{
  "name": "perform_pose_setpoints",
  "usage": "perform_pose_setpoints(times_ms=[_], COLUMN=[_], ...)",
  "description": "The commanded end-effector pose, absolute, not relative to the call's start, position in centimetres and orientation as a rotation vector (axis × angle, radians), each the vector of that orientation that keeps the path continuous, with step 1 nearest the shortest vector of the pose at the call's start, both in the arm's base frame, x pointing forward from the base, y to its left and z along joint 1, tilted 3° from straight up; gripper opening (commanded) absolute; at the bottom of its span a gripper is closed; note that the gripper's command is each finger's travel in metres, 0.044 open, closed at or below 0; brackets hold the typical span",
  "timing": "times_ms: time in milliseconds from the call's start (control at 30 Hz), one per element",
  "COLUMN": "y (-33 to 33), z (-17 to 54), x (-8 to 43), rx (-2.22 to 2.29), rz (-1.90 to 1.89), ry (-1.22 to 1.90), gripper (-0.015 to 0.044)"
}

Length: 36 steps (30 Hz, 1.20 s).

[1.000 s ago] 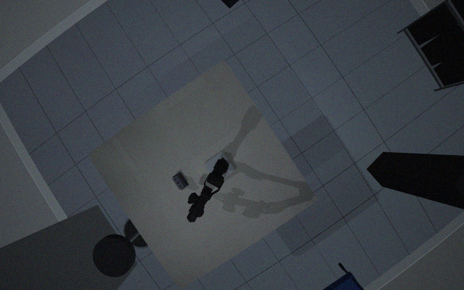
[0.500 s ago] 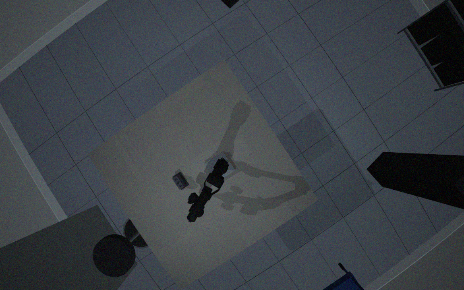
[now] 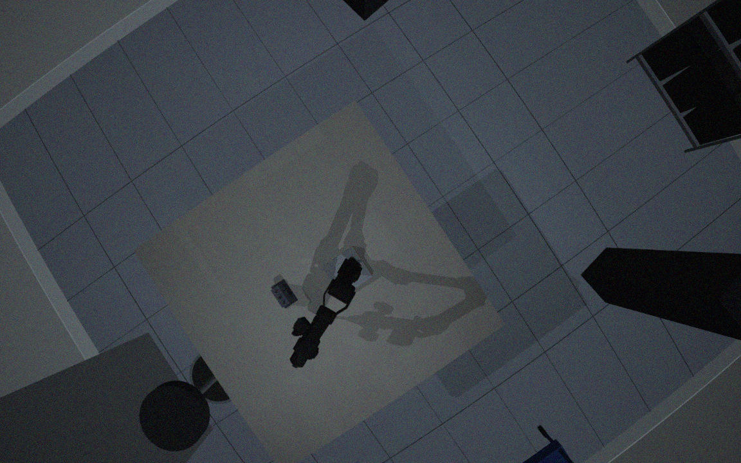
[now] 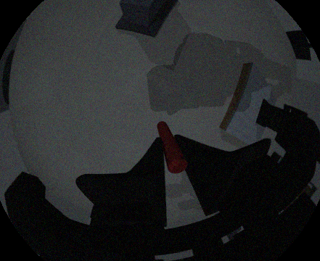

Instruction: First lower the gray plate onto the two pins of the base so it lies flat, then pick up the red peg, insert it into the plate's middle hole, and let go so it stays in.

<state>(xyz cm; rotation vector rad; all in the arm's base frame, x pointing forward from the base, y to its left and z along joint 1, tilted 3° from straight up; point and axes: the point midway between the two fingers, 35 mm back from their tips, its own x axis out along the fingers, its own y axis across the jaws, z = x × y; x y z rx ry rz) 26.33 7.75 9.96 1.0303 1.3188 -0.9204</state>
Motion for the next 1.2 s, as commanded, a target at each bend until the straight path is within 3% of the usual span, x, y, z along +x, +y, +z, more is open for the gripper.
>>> perform_pose_setpoints(times_ms=[0, 300, 1167], y=[7.7, 7.7, 1.6], z=[11.3, 14.3, 13.5], x=[26.4, 26.4, 29.8], rx=[1.031, 1.031, 1.022], rz=[-0.923, -0.923, -0.926], ry=[1.316, 1.316, 1.308], gripper=[0.0000, 0.0000, 0.0000])
